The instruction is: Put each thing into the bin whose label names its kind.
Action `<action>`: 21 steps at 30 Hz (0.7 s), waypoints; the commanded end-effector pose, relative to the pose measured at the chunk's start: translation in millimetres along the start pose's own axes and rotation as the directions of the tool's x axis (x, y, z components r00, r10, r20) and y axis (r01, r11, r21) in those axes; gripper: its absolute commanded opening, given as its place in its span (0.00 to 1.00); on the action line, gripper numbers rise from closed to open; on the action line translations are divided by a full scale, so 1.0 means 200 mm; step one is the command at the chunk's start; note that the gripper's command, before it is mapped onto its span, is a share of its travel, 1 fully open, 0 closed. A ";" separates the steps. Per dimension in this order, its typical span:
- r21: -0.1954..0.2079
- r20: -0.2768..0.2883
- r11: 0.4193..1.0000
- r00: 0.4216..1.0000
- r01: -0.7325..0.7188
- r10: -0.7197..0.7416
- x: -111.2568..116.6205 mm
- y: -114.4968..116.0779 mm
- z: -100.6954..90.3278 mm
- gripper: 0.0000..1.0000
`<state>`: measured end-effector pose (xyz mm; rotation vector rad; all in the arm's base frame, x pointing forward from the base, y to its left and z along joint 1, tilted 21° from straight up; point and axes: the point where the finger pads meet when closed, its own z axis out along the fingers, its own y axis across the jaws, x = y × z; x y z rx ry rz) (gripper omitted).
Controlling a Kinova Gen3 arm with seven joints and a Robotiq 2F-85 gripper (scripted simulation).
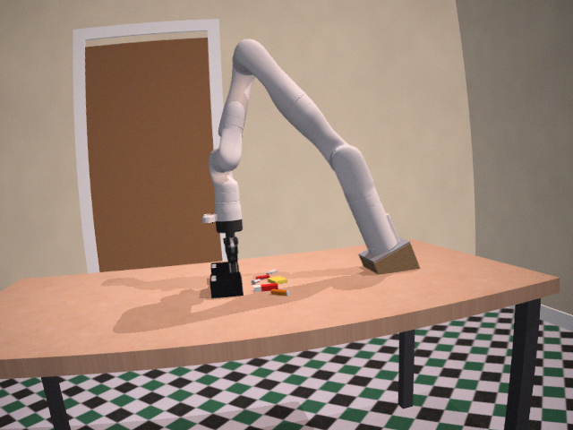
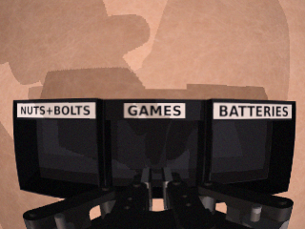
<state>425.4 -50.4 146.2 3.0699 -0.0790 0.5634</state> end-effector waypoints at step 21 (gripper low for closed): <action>-0.001 -0.004 1.000 1.000 -0.002 0.002 0.01 0.01 -0.24 0.09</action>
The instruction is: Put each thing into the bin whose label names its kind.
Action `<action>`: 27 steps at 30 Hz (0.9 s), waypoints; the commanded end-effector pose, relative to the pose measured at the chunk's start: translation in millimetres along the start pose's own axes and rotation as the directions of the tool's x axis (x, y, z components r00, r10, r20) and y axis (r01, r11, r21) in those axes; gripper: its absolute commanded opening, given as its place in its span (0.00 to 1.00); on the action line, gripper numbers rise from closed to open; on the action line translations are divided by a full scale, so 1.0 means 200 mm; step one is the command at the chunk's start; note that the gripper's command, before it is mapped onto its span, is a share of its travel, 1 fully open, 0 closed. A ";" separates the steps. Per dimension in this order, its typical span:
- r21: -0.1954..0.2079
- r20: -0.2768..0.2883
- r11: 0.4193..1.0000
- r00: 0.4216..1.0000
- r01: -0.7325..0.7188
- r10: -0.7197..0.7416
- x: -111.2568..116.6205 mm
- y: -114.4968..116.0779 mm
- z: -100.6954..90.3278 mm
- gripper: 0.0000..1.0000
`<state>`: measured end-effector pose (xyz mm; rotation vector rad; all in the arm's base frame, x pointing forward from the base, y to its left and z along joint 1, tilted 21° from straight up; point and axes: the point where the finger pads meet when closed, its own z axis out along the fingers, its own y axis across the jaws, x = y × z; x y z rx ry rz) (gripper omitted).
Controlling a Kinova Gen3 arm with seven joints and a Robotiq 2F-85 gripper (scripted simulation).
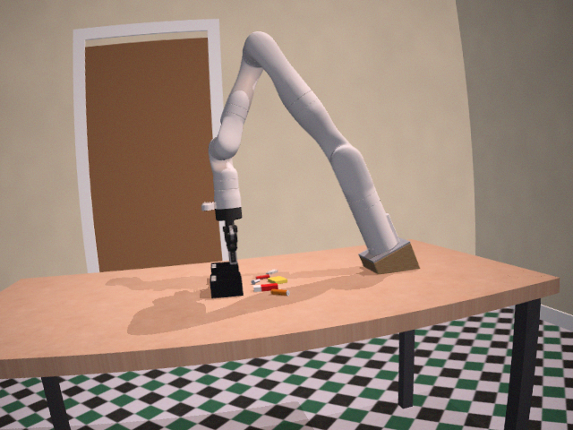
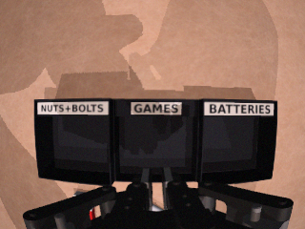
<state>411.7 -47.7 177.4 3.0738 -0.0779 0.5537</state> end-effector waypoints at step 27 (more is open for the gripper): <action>-0.007 -0.009 1.000 1.000 -0.003 0.003 0.04 -0.41 -0.07 0.09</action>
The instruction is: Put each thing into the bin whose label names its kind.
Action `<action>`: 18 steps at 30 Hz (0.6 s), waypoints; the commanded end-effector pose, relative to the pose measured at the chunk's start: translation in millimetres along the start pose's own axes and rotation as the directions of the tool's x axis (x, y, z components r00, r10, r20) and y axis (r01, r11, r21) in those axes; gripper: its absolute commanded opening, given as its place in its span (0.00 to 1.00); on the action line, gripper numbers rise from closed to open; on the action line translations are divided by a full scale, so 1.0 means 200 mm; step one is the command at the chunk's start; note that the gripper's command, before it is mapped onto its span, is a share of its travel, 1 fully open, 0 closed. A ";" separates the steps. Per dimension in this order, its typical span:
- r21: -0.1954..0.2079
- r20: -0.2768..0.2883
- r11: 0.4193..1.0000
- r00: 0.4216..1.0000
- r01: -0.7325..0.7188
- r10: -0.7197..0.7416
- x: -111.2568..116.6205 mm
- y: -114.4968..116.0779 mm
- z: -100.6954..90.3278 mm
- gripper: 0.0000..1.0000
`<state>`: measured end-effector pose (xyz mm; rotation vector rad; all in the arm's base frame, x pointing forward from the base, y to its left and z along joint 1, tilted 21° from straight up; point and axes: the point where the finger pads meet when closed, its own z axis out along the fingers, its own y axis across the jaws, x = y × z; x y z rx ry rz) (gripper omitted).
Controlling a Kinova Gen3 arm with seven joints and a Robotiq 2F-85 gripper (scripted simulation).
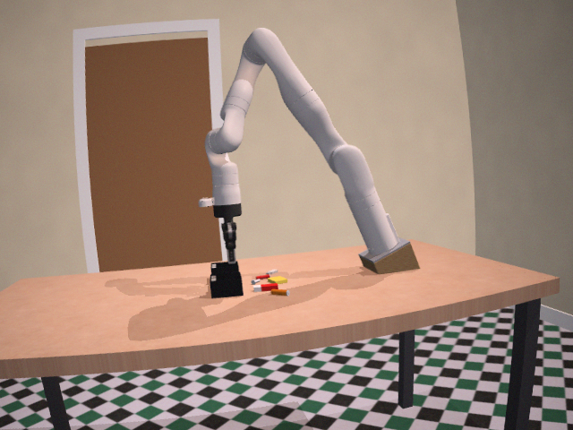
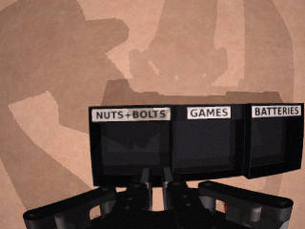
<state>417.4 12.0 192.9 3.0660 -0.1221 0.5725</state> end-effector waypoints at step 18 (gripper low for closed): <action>0.004 0.001 1.000 1.000 0.021 -0.021 -0.01 -0.10 0.13 0.09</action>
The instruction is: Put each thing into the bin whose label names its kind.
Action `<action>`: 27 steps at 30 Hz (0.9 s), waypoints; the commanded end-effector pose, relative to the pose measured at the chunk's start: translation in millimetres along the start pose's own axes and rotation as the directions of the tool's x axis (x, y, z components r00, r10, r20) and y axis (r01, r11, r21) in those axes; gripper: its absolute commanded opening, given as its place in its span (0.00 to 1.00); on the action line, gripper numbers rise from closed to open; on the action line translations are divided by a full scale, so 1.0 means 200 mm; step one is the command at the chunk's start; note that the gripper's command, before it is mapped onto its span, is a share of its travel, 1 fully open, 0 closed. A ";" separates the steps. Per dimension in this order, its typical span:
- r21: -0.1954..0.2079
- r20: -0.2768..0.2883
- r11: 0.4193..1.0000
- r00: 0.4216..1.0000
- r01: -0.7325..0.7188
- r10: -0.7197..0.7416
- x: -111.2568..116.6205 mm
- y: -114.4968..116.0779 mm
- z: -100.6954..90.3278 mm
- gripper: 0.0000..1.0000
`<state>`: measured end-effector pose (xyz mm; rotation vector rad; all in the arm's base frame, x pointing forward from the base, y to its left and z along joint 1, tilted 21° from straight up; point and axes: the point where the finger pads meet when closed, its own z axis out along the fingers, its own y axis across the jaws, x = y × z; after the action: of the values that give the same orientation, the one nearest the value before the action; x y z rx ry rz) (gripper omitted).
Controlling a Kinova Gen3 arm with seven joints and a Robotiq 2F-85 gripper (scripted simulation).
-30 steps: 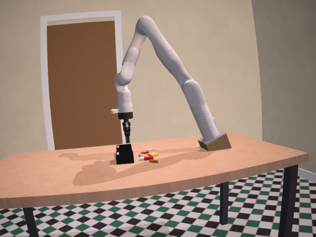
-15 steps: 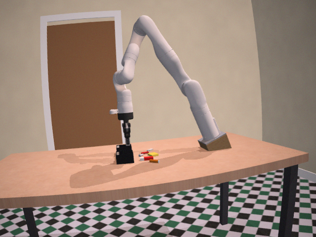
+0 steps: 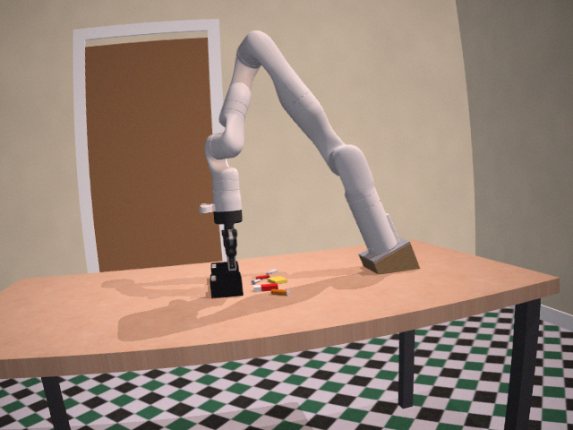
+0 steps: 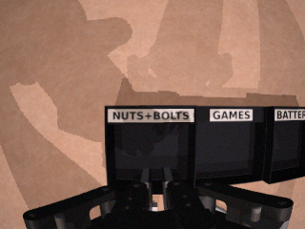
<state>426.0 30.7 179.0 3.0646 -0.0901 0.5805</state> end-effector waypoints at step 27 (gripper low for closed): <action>0.001 0.007 1.000 1.000 0.003 -0.003 -0.01 -0.01 0.22 0.09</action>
<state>440.0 30.8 137.8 3.0671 -0.0890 0.5702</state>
